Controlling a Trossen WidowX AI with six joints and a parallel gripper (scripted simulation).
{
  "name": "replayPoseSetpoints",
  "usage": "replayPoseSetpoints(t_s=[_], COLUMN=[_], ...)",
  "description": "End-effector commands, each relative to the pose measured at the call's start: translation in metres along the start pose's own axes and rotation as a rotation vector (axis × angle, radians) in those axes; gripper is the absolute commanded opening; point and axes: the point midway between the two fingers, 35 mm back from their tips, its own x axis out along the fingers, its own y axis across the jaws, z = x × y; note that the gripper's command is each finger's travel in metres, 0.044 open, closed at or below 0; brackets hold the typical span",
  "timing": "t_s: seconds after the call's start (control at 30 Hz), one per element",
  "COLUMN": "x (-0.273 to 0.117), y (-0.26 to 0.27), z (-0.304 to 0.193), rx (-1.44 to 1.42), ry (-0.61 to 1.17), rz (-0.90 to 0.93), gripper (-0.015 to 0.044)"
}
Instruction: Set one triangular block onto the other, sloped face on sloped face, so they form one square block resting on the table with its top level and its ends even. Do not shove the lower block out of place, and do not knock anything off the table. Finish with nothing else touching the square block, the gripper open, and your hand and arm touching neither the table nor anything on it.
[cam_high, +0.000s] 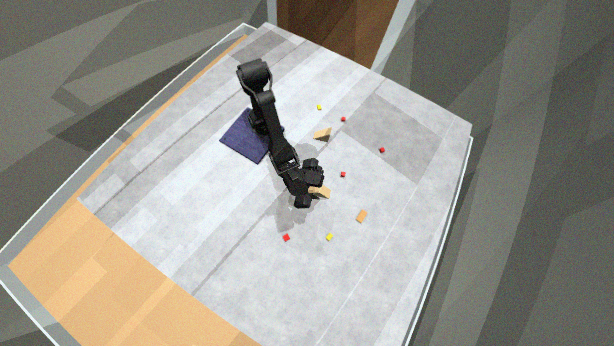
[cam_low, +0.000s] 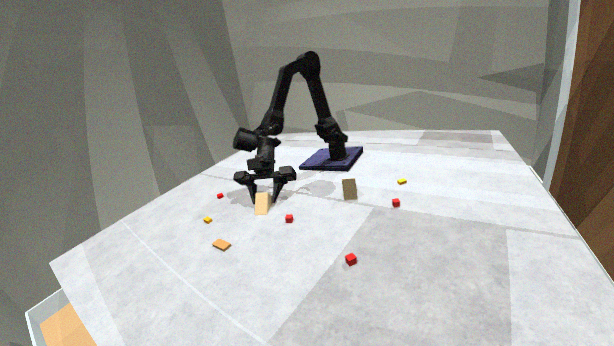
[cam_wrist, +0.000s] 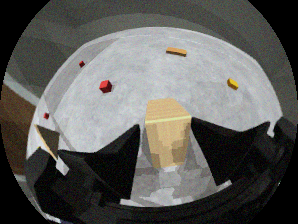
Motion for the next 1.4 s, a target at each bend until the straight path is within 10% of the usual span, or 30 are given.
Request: replayPoseSetpoints(t_s=[0.0, 0.43, 1.37], x=[0.000, -0.002, -0.068], y=[0.000, 0.000, 0.000], z=[0.000, 0.002, 0.070], rx=[0.000, 0.000, 0.019], ry=[0.000, 0.000, 0.002], rz=[0.000, 0.000, 0.005], gripper=[0.0204, 0.0000, 0.0000])
